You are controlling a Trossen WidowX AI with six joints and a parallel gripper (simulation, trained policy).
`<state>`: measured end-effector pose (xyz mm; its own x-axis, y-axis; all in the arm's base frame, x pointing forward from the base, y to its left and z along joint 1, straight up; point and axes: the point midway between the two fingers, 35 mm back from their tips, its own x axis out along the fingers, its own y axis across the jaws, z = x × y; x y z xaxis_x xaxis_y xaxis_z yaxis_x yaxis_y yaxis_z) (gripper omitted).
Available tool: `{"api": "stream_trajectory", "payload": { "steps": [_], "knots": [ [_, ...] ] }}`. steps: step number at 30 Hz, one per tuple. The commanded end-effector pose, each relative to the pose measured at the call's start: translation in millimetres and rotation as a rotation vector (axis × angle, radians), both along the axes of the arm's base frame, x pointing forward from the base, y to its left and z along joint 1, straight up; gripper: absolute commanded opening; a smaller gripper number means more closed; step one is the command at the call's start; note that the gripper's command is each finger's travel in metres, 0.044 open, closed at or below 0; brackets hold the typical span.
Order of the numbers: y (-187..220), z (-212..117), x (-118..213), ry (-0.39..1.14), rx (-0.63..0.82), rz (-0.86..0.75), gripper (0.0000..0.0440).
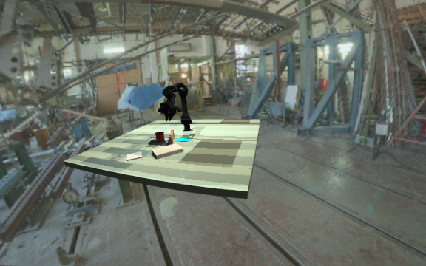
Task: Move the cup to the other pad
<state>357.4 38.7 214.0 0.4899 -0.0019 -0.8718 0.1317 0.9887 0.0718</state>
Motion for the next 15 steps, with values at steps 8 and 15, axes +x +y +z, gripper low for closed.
{"api": "stream_trajectory", "payload": {
  "steps": [8,15],
  "knots": [
    [-11.6,-15.5,-4.5,0.153,-0.053,0.026,0.0120],
    [-23.0,-27.1,-9.0,0.258,-0.085,0.052,0.0110]
  ]
}}
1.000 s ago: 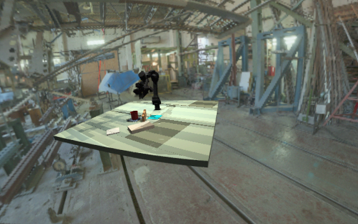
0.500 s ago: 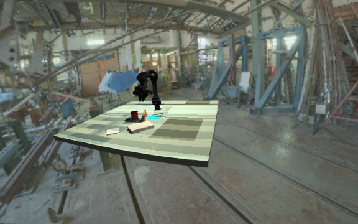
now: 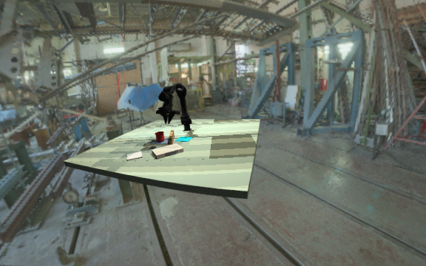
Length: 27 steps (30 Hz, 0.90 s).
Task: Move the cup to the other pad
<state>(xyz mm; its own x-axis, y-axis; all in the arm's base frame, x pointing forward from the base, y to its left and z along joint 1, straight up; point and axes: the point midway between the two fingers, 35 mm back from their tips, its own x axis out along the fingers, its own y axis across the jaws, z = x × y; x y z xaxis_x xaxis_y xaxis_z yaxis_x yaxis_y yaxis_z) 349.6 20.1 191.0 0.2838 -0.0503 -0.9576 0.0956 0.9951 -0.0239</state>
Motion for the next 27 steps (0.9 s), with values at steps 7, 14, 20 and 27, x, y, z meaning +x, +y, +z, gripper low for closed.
{"api": "stream_trajectory", "payload": {
  "steps": [7,14,20,27],
  "knots": [
    [-18.9,-17.2,-6.6,0.131,-0.043,0.041,0.0110],
    [-34.4,-33.5,-10.2,0.210,-0.065,0.072,0.0120],
    [-46.8,-50.5,-11.6,0.253,-0.077,0.100,0.0135],
    [-59.1,-75.1,-13.5,0.297,-0.082,0.138,0.0150]
  ]
}}
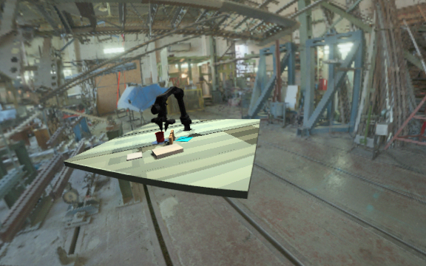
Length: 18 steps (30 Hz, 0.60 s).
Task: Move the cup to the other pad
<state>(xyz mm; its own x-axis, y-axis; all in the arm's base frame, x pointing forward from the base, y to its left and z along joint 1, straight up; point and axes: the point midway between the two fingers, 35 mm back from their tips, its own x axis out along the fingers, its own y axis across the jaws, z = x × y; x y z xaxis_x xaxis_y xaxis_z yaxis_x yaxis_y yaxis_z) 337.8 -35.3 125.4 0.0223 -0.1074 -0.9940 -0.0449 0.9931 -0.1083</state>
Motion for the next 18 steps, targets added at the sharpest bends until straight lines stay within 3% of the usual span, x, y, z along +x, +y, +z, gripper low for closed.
{"api": "stream_trajectory", "payload": {
  "steps": [1,11,18],
  "knots": [
    [-5.3,-13.4,-2.0,0.028,-0.004,0.022,0.0152],
    [-13.8,-57.6,-6.8,0.086,0.019,0.108,0.0165],
    [-18.0,-72.5,-10.7,0.112,0.028,0.208,0.0009]
  ]
}}
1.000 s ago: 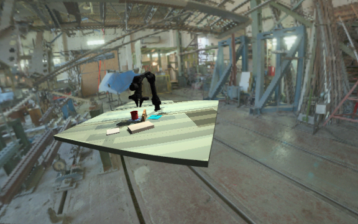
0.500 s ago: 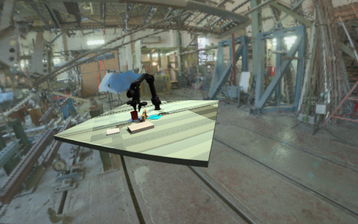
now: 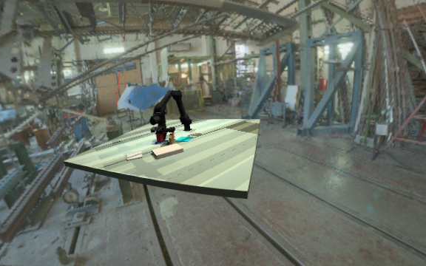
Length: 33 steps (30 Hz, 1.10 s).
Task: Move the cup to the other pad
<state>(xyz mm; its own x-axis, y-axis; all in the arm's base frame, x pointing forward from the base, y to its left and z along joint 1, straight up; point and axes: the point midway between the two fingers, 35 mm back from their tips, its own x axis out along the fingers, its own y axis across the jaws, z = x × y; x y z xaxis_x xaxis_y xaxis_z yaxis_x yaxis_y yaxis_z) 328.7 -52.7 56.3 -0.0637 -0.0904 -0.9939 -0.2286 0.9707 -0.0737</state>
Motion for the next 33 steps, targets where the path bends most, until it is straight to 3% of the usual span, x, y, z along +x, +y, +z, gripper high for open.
{"api": "stream_trajectory", "payload": {
  "steps": [1,15,33],
  "knots": [
    [-1.1,-3.2,-1.9,0.011,0.009,0.044,0.0000],
    [7.6,26.4,-3.0,0.007,0.031,0.166,0.0001],
    [50.7,64.2,2.7,-0.047,0.043,0.256,0.0000]
  ]
}}
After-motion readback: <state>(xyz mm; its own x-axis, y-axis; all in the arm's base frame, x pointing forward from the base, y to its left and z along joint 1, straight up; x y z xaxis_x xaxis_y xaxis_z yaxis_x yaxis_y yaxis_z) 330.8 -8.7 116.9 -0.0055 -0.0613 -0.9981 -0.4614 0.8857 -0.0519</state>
